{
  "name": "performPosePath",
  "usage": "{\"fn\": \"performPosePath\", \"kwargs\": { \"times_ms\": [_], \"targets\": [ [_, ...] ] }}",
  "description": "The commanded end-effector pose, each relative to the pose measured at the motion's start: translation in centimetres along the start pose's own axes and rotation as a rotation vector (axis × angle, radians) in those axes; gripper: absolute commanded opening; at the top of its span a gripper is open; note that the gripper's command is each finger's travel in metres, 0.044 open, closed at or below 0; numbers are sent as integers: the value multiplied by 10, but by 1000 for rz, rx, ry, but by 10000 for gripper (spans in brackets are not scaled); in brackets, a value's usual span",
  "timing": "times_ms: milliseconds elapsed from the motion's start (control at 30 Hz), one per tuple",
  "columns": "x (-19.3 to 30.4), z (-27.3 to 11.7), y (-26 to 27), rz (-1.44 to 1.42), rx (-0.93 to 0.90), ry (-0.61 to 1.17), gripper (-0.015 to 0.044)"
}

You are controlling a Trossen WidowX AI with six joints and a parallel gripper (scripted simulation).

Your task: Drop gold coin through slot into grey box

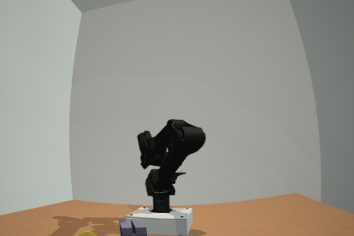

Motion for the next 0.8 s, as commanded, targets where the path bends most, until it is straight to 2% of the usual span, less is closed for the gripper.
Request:
{"fn": "performPosePath", "kwargs": {
  "times_ms": [0, 267, 533, 767],
  "targets": [
    [2, -1, 0, -8, 2, 10, 374],
    [80, -49, 9, -388, 59, 445, 164],
    [139, -141, 0, -794, 44, 929, 161],
    [151, -242, -17, -1170, -73, 1329, 161]
  ]
}}
Point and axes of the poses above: the point midway between the two fingers, 35 mm back from their tips, its own z axis out along the fingers, its own y axis across the jaws, x = y × z, the point moved 2 cm from there along -z, back along the fingers, and after that the axes turned 2 degrees about -z, right-handed, at the moved point
